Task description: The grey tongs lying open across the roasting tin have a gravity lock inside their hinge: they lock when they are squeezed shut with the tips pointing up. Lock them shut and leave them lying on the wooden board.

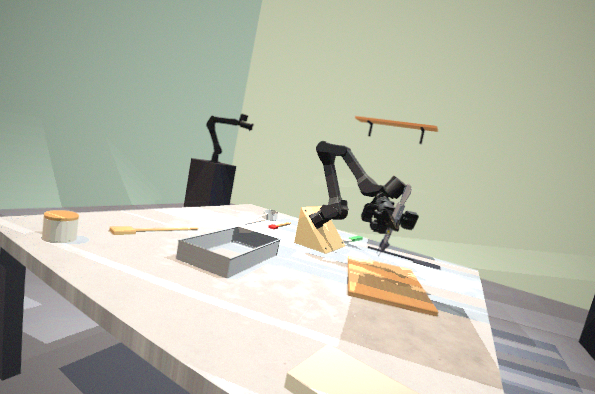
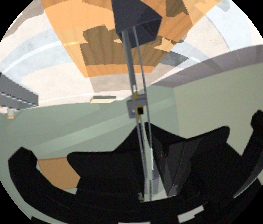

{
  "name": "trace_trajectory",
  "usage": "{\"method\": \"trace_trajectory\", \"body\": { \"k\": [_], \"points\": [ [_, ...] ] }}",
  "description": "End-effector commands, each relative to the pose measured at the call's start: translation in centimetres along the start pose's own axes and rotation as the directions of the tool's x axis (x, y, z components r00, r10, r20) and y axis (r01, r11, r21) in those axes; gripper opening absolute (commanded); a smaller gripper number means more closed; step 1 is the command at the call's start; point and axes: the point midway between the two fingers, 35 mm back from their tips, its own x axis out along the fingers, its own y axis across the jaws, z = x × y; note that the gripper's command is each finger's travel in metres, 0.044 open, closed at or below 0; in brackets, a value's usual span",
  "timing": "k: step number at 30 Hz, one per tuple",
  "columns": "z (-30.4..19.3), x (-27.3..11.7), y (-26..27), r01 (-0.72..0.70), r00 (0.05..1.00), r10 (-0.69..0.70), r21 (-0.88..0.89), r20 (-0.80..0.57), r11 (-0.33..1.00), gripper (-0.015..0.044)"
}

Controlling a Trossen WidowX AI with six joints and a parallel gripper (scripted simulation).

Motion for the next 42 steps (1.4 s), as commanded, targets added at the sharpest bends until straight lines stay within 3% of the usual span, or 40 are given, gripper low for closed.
{"method": "trace_trajectory", "body": {
  "k": [1, 9, 23, 42],
  "points": [
    [-0.1, 0.0, 0.0, -0.004, 1.0, 0.004, 0.006, -0.006, 1.0, -0.015],
    [-0.1, 0.5, -0.3, 0.0, 1.0, 0.002, -0.052, 0.03, 0.999, -0.015],
    [0.5, 2.9, -1.1, 0.035, 0.961, 0.051, -0.301, 0.271, 0.953, -0.015],
    [1.4, 4.1, 0.2, 0.105, 0.764, 0.179, -0.392, 0.621, 0.914, -0.015]
  ]
}}
